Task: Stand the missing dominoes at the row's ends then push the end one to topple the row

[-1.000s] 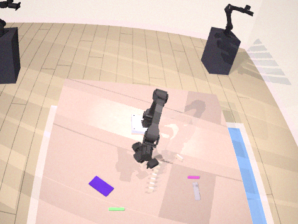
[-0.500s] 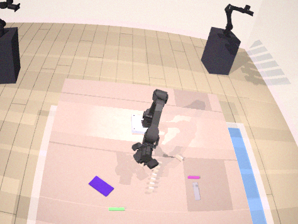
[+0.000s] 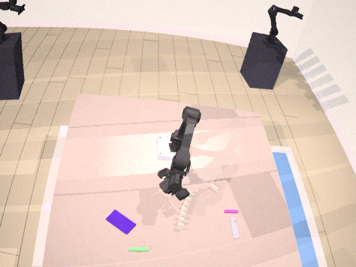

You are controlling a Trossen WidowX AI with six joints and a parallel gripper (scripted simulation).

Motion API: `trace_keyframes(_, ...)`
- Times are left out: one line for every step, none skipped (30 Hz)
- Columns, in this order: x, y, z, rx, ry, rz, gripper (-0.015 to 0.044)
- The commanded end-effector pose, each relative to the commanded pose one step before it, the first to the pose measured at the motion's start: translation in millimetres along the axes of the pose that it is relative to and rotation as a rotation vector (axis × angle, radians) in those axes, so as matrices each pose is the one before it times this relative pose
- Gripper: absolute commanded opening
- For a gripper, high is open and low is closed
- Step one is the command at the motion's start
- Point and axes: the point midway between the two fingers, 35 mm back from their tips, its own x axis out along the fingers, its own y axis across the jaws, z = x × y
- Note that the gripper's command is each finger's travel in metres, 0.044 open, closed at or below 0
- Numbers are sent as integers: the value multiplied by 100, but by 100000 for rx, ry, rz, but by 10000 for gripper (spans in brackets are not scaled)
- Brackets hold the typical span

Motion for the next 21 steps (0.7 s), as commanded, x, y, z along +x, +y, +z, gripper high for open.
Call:
trace_keyframes(-3922,562,551,-361,-1656,1613,107)
trace_keyframes(-1373,22,13,-60,28,-40,107)
trace_keyframes(-1379,-27,-39,-60,34,-45,107)
trace_keyframes(-1382,-76,-92,-59,40,-50,107)
trace_keyframes(-1266,-112,-130,-54,41,-50,107)
trace_keyframes(-1226,-148,-169,-52,45,-52,107)
trace_keyframes(-898,-133,-151,-38,36,-41,107)
trace_keyframes(-537,-90,-102,-22,23,-25,107)
trace_keyframes(-178,-31,-36,-7,8,-9,107)
trace_keyframes(0,0,0,0,0,0,107)
trace_keyframes(-4,133,-216,-1060,6,16,107)
trace_keyframes(-11,393,-649,-3179,19,51,107)
trace_keyframes(-18,652,-1074,-5298,36,96,107)
trace_keyframes(-12,824,-1341,-6688,65,95,107)
trace_keyframes(1,836,-1322,-6700,87,65,107)
trace_keyframes(10,845,-1294,-6684,102,51,107)
trace_keyframes(12,857,-1265,-6683,103,71,107)
trace_keyframes(14,863,-1230,-6648,104,91,107)
trace_keyframes(12,695,-947,-5250,82,86,107)
trace_keyframes(17,422,-557,-3133,66,19,107)
trace_keyframes(6,142,-183,-1042,24,4,107)
